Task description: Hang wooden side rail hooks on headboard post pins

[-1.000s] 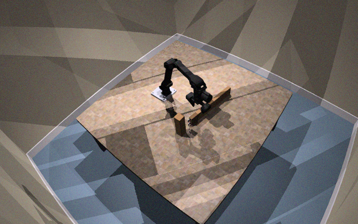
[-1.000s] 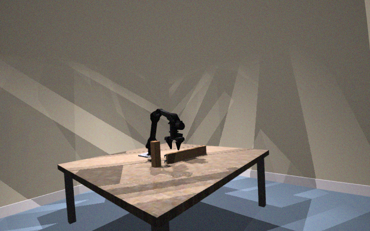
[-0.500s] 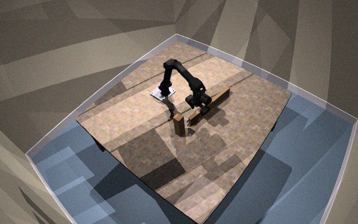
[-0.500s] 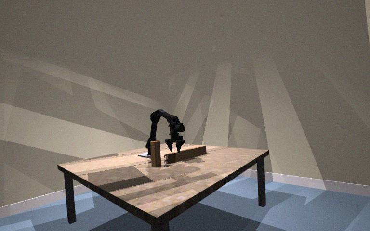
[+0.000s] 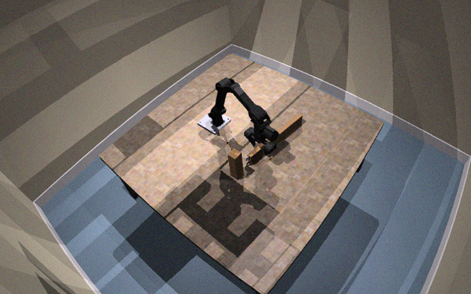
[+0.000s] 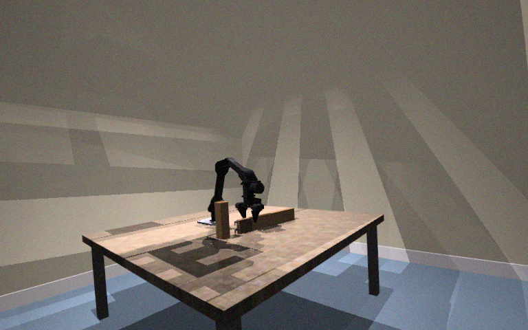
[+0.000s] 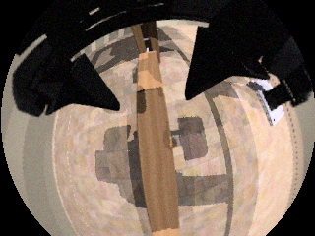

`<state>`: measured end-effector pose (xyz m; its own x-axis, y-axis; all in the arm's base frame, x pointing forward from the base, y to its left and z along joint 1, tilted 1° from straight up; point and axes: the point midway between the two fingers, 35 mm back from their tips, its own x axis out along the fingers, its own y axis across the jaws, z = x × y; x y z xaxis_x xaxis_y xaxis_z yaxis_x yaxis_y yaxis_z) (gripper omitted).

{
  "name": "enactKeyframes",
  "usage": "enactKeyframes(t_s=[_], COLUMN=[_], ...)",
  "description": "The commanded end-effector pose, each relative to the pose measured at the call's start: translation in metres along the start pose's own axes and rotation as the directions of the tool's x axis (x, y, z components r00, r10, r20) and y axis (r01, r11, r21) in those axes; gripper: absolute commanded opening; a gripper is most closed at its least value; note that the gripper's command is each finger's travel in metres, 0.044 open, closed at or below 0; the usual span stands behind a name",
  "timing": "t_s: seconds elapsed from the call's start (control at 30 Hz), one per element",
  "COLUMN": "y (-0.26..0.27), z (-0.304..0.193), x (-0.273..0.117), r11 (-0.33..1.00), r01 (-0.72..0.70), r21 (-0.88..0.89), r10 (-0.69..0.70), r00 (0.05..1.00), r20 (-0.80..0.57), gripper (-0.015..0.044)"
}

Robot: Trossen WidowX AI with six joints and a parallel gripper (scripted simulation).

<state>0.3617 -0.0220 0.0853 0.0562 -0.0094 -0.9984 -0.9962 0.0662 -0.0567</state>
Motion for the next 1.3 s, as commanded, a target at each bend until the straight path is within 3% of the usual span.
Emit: enactKeyframes(t_s=[0.0,0.57,1.0,1.17,1.27], y=[0.002,0.004,0.004,0.004,0.004], z=[0.001,0.001,0.001,0.001,0.001], x=[0.011,0.028,0.028,0.028,0.028], r11=[1.0,1.0,1.0,1.0,1.0], r01=[-0.012,-0.012,-0.012,-0.012,-0.012], r21=[-0.006,-0.006,-0.006,-0.006,-0.006], r10=[0.012,0.012,0.012,0.012,0.012], r00=[1.0,1.0,1.0,1.0,1.0], r20=[0.004,0.004,0.004,0.004,0.004], gripper=[0.044,0.044,0.0099,0.0065,0.0])
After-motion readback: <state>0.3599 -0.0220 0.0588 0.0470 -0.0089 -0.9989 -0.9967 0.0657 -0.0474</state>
